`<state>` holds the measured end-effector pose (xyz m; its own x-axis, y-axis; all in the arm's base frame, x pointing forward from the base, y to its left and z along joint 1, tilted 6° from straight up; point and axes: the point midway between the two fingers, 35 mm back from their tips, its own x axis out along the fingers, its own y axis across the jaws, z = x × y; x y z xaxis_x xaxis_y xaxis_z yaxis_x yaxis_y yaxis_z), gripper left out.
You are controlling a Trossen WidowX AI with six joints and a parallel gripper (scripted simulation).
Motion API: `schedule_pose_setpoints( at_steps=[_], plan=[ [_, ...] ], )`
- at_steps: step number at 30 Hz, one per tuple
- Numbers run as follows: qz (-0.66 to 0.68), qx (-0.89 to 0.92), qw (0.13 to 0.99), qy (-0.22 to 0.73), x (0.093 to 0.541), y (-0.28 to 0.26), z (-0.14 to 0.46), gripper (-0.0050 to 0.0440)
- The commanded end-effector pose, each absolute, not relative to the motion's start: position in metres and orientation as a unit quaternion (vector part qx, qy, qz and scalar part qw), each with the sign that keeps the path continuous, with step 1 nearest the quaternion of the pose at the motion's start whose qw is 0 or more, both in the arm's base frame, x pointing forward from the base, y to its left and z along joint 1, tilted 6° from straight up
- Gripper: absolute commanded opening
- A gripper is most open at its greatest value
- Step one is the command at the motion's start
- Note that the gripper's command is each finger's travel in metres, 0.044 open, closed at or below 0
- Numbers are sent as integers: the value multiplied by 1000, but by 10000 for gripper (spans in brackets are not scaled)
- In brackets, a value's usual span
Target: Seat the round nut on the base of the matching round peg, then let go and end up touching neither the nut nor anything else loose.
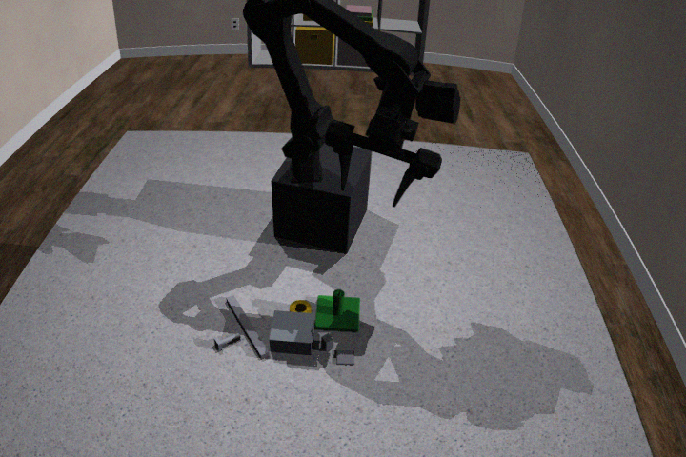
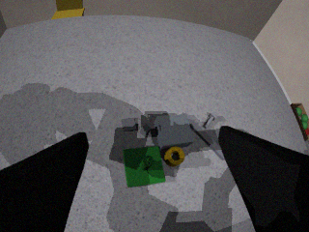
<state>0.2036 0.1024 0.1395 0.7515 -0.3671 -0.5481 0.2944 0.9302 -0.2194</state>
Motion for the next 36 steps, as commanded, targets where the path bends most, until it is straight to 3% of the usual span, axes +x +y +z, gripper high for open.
schedule_pose_setpoints(
  at_steps=[1,17,32,34,36],
  plan=[
    [-177,-60,934,305,204,102,139,400],
    [-177,-60,934,305,204,102,139,400],
    [-92,-306,828,461,223,79,95,40],
    [-92,-306,828,461,223,79,95,40],
    [-62,-348,800,485,226,75,87,0]
  ],
)
